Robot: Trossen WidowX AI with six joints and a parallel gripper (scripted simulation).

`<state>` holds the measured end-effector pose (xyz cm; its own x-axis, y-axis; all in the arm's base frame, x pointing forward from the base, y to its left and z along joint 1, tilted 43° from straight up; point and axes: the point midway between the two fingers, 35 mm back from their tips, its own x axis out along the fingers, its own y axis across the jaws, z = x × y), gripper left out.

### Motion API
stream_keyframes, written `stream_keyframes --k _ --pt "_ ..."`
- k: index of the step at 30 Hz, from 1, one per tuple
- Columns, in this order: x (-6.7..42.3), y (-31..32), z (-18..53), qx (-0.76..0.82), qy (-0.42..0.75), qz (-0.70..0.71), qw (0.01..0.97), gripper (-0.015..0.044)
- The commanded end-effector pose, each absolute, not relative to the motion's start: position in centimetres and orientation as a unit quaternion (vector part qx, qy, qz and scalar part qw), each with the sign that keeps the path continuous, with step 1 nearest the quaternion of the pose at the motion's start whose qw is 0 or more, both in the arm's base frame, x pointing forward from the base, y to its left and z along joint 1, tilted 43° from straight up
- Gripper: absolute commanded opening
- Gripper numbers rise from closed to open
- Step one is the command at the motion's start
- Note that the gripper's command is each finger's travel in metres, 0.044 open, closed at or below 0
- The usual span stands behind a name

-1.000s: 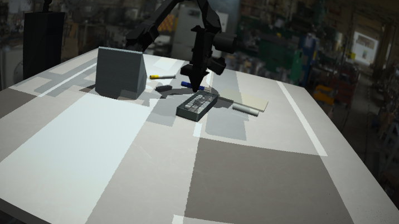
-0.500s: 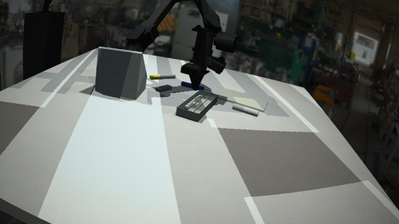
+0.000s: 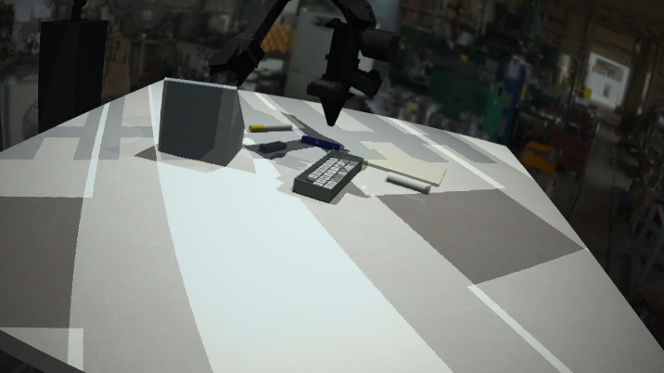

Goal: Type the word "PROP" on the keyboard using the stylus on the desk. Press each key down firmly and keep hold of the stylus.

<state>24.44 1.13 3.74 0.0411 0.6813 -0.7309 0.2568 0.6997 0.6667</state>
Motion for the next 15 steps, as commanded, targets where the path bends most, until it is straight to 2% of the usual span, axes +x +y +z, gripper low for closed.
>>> stream_keyframes --k 1,4,8,15 --pt "24.44 1.13 3.74 0.349 0.672 0.168 0.631 0.0026" --pt "24.44 1.13 3.74 0.349 0.672 0.168 0.631 0.0105" --pt "24.44 1.13 3.74 0.349 0.672 0.168 0.631 0.0" --pt "24.44 1.13 3.74 0.349 0.672 0.168 0.631 0.0"
